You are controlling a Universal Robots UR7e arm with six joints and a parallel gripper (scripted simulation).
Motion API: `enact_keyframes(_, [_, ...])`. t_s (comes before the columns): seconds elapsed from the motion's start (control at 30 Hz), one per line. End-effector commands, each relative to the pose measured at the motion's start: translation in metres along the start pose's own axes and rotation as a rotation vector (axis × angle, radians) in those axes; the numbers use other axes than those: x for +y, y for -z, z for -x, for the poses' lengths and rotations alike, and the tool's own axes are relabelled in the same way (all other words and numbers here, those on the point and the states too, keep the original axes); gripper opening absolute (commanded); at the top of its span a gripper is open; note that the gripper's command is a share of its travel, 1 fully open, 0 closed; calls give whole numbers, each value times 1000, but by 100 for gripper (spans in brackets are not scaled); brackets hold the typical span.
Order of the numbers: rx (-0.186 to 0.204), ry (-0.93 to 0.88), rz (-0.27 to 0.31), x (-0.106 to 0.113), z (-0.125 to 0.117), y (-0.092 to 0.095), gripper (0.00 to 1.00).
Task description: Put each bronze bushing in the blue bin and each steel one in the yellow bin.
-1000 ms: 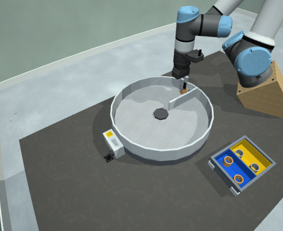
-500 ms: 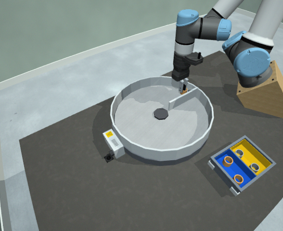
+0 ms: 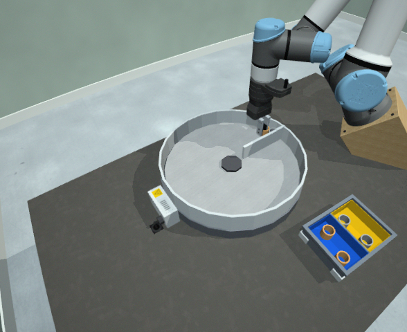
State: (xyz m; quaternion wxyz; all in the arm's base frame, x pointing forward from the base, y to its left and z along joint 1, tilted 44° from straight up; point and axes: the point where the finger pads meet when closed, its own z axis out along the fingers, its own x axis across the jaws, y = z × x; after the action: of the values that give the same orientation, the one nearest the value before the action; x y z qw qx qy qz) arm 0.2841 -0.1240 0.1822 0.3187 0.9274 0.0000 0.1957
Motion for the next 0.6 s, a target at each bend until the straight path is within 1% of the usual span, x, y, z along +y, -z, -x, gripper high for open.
enact_keyframes(0.0, [1,0,1,0,0,-4,40])
enact_keyframes(0.3, [1,0,1,0,0,-4,40])
enact_keyframes(0.33, [1,0,1,0,0,-4,0])
enact_keyframes(0.57, [1,0,1,0,0,-4,0])
